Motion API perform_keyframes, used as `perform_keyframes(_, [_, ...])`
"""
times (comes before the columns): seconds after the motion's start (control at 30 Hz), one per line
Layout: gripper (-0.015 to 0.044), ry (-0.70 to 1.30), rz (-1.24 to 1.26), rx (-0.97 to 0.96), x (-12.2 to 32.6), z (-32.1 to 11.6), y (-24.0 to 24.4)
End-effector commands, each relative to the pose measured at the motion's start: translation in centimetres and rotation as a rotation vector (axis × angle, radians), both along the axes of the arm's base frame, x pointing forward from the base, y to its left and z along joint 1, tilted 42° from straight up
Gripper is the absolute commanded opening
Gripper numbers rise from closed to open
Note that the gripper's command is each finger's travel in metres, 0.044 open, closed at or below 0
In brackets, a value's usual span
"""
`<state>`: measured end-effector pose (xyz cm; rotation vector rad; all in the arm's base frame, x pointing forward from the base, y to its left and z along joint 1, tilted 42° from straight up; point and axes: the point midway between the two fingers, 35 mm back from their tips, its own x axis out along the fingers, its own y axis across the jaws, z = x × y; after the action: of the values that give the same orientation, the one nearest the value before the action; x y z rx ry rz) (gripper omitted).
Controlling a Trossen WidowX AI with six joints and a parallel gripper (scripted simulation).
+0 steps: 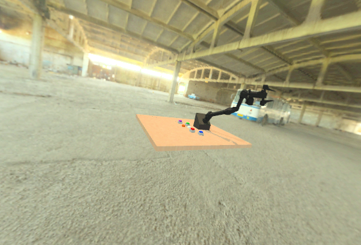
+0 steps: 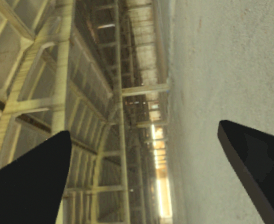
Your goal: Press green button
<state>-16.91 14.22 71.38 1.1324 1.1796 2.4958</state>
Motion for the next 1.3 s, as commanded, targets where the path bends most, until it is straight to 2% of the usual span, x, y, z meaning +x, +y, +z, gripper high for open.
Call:
perform_keyframes(0.0, [0.0400,0.009,0.000,0.007,0.2,0.2,-0.3])
perform_keyframes(0.13, [0.0400,0.205,0.004,0.154,5.4,3.7,-5.9])
perform_keyframes(0.33, [0.0400,0.402,0.021,0.288,11.1,5.8,-11.6])
perform_keyframes(0.63, [0.0400,0.802,0.101,0.563,23.8,5.8,-23.7])
perform_keyframes(0.93, [0.0400,1.166,0.240,0.850,35.4,-0.3,-34.9])
perform_keyframes(1.27, [0.0400,1.535,0.471,1.214,45.8,-13.7,-44.8])
